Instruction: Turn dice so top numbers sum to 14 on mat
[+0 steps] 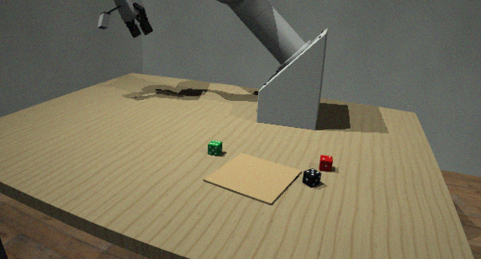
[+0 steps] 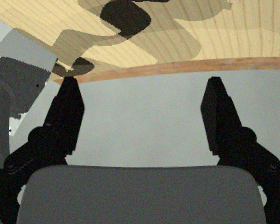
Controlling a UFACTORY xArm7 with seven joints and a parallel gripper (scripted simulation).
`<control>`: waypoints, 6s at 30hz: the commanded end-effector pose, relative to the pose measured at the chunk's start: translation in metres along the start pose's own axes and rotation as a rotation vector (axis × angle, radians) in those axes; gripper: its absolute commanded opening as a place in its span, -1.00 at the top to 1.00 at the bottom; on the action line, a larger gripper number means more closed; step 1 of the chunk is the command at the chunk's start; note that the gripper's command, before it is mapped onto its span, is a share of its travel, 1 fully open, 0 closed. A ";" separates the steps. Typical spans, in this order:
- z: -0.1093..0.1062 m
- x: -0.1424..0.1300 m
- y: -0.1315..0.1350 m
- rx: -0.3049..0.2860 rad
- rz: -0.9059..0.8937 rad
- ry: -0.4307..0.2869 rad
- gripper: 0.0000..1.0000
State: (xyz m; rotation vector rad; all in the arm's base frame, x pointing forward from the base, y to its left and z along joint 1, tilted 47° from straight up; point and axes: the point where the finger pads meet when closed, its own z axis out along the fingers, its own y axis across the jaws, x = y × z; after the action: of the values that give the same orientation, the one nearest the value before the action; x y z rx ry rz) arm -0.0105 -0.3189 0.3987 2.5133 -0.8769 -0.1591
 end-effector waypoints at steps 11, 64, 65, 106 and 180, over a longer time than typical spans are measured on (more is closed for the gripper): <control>0.016 0.031 -0.017 -0.001 -0.177 -0.021 -1.00; 0.073 0.150 -0.185 -0.098 -1.171 -0.094 -1.00; 0.073 0.150 -0.185 -0.098 -1.171 -0.094 -1.00; 0.093 0.168 -0.330 -0.261 -1.843 -0.118 -1.00; 0.115 0.117 -0.485 -0.550 -2.593 -0.155 -1.00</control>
State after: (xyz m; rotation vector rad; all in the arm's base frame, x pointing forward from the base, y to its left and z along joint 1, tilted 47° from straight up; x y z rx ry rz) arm 0.3213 -0.1050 0.0750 1.3511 2.2455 -1.0069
